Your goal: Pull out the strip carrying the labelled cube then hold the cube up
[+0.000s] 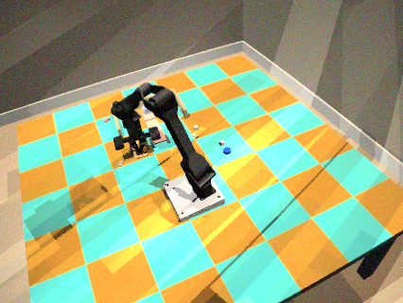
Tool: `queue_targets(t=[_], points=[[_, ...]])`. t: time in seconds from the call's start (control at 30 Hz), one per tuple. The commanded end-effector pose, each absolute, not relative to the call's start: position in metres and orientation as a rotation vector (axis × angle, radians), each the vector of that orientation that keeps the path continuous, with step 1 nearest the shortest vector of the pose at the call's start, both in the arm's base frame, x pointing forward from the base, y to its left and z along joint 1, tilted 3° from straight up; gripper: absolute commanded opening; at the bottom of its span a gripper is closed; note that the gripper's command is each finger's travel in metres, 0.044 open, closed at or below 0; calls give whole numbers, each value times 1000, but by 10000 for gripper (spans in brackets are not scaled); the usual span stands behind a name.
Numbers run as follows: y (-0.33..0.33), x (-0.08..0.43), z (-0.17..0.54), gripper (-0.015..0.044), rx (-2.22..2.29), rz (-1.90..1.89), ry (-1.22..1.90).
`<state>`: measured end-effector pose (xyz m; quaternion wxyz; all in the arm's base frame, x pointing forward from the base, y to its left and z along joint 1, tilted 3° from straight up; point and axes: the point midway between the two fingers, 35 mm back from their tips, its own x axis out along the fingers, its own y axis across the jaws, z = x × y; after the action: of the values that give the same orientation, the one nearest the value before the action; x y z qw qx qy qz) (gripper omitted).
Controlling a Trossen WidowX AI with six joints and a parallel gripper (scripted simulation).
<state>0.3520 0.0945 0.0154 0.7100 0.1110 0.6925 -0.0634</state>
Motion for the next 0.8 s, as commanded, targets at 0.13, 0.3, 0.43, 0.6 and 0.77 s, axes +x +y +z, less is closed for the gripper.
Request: queue_targets(t=[0.13, 0.3, 0.43, 0.6, 0.77], points=[[98, 335, 10, 0, 241, -148, 1559], [99, 328, 10, 0, 241, -148, 1559], [100, 322, 10, 0, 241, -148, 1560], [102, 315, 10, 0, 241, -148, 1560], [104, 307, 10, 0, 241, -148, 1561]])
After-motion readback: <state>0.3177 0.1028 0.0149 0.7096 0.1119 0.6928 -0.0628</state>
